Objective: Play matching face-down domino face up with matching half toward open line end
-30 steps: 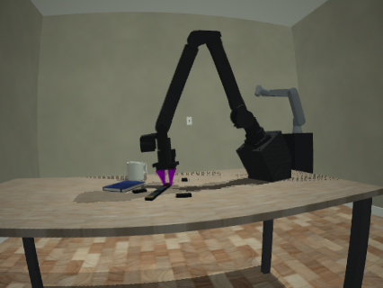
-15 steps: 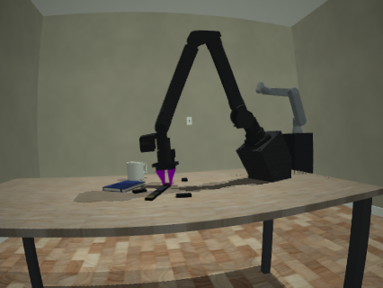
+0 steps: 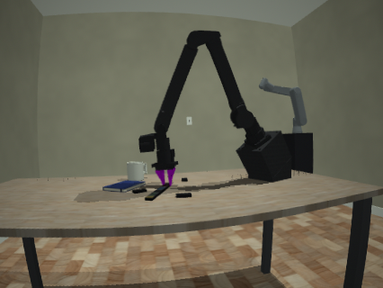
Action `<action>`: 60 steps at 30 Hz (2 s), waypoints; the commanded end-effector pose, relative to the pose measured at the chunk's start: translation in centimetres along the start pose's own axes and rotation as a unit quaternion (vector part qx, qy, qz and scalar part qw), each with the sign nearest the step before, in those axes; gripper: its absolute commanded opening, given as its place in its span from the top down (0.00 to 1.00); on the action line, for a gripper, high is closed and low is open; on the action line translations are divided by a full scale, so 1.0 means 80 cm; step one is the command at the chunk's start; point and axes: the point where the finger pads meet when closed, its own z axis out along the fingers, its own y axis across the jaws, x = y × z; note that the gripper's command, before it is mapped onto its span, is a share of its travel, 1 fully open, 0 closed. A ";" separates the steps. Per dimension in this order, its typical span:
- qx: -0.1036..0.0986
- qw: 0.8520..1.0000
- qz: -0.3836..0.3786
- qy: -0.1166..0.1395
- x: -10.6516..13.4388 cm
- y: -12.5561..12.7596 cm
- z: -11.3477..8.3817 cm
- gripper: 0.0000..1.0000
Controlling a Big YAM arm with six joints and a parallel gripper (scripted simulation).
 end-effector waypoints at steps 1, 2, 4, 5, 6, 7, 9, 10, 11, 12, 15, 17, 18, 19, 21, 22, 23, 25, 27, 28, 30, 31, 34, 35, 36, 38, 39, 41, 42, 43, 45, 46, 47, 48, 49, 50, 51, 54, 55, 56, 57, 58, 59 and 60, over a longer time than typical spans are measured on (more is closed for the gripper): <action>-0.002 1.000 -0.001 0.000 0.001 0.006 -0.001 0.80; -0.002 1.000 -0.002 -0.001 0.001 0.007 -0.001 0.80; -0.001 1.000 -0.002 -0.001 0.002 0.008 0.000 0.80; -0.001 1.000 -0.002 -0.001 0.002 0.009 0.000 0.80; -0.001 1.000 -0.002 -0.001 0.002 0.009 0.000 0.80; -0.001 1.000 -0.002 -0.001 0.002 0.009 0.000 0.80; -0.001 1.000 -0.002 -0.001 0.002 0.009 0.000 0.80; -0.001 1.000 -0.002 -0.001 0.002 0.009 0.000 0.80; -0.001 1.000 -0.002 -0.001 0.002 0.009 0.000 0.80; -0.001 1.000 -0.002 -0.001 0.002 0.009 0.000 0.80; -0.003 1.000 -0.001 0.000 0.001 0.005 -0.002 0.80; -0.002 1.000 -0.001 0.000 0.001 0.006 -0.001 0.80; -0.002 1.000 -0.002 0.000 0.001 0.007 -0.001 0.80; -0.002 1.000 -0.002 -0.001 0.001 0.007 -0.001 0.80; -0.001 1.000 -0.002 -0.001 0.001 0.009 0.000 0.80; -0.001 1.000 -0.002 -0.001 0.002 0.009 0.000 0.80; -0.001 1.000 -0.002 -0.001 0.002 0.009 0.000 0.80; -0.001 1.000 -0.002 -0.001 0.002 0.009 0.000 0.80; -0.001 1.000 -0.002 -0.001 0.002 0.009 0.000 0.80; -0.001 1.000 -0.002 -0.001 0.002 0.009 0.000 0.80; -0.003 1.000 -0.001 0.000 0.001 0.004 -0.002 0.80; -0.003 1.000 -0.001 0.000 0.001 0.004 -0.002 0.80; -0.002 1.000 -0.001 0.000 0.001 0.007 -0.001 0.80; -0.002 1.000 -0.002 0.000 0.001 0.007 -0.001 0.80; -0.002 1.000 -0.002 -0.001 0.001 0.008 -0.001 0.80; -0.001 1.000 -0.002 -0.001 0.001 0.009 -0.001 0.80; -0.001 1.000 -0.003 -0.001 0.001 0.010 0.000 0.80; -0.001 1.000 -0.003 -0.001 0.001 0.010 0.000 0.80; -0.001 1.000 -0.003 -0.001 0.001 0.010 0.000 0.80; -0.001 1.000 -0.003 -0.001 0.001 0.010 0.000 0.80; -0.001 1.000 -0.003 -0.001 0.001 0.010 0.000 0.80; -0.001 1.000 -0.003 -0.001 0.001 0.010 0.000 0.80; -0.002 1.000 0.000 0.000 0.001 0.003 -0.002 0.80; -0.002 1.000 -0.001 0.000 0.001 0.004 -0.002 0.80; -0.002 1.000 -0.001 0.000 0.001 0.005 -0.002 0.80; -0.002 1.000 -0.001 0.000 0.001 0.006 -0.002 0.80; -0.001 1.000 -0.001 0.000 0.001 0.007 -0.001 0.80; -0.001 1.000 -0.002 -0.001 0.001 0.009 -0.001 0.80; -0.001 1.000 -0.002 -0.001 0.001 0.010 -0.001 0.80; 0.000 1.000 -0.003 -0.001 0.001 0.011 0.000 0.80; 0.000 1.000 -0.003 -0.001 0.001 0.011 0.000 0.80; 0.000 1.000 -0.003 -0.001 0.001 0.011 0.000 0.80; 0.000 1.000 -0.003 -0.001 0.001 0.011 0.000 0.80; 0.000 1.000 -0.003 -0.001 0.001 0.011 0.000 0.80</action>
